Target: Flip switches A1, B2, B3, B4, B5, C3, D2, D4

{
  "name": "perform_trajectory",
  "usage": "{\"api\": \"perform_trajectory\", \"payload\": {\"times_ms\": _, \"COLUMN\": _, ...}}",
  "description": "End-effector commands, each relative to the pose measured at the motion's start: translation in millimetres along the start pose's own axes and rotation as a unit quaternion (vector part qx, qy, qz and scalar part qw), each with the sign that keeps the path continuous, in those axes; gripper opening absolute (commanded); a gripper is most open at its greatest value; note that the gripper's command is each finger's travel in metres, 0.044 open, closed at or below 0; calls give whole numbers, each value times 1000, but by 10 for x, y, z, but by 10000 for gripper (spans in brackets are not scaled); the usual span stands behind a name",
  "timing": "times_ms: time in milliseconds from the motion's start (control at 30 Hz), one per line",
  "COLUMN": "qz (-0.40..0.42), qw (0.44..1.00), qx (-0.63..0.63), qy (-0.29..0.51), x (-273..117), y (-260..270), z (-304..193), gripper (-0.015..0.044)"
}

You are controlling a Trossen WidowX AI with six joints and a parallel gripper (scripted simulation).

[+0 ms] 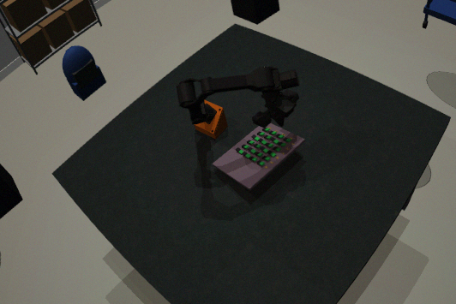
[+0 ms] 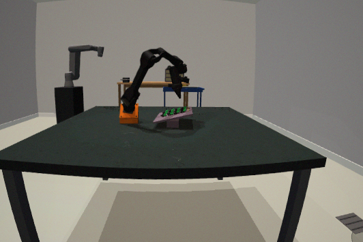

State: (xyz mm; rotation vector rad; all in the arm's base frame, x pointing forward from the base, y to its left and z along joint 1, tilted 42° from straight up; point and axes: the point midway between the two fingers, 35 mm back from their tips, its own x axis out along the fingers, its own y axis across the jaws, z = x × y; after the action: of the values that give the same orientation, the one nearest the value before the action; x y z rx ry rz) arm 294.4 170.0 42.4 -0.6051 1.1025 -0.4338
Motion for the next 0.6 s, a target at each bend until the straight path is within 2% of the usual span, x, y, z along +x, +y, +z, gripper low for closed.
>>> {"api": "perform_trajectory", "payload": {"times_ms": 0, "qz": 0, "qw": 1000, "qx": 3, "qy": 5, "x": -39, "y": -98, "z": -108, "gripper": 0}}
{"api": "perform_trajectory", "payload": {"times_ms": 133, "qz": -1, "qw": 1000, "qx": 3, "qy": 5, "x": -33, "y": -282, "z": -385, "gripper": 0}}
{"api": "perform_trajectory", "payload": {"times_ms": 267, "qz": -1, "qw": 1000, "qx": 3, "qy": 5, "x": -12, "y": -290, "z": -398, "gripper": 0}}
{"api": "perform_trajectory", "payload": {"times_ms": 400, "qz": -1, "qw": 1000, "qx": 3, "qy": -8, "x": 299, "y": -293, "z": -408, "gripper": 0}}
{"api": "perform_trajectory", "payload": {"times_ms": 567, "qz": -1, "qw": 1000, "qx": 3, "qy": -8, "x": 330, "y": -295, "z": -409, "gripper": 0}}
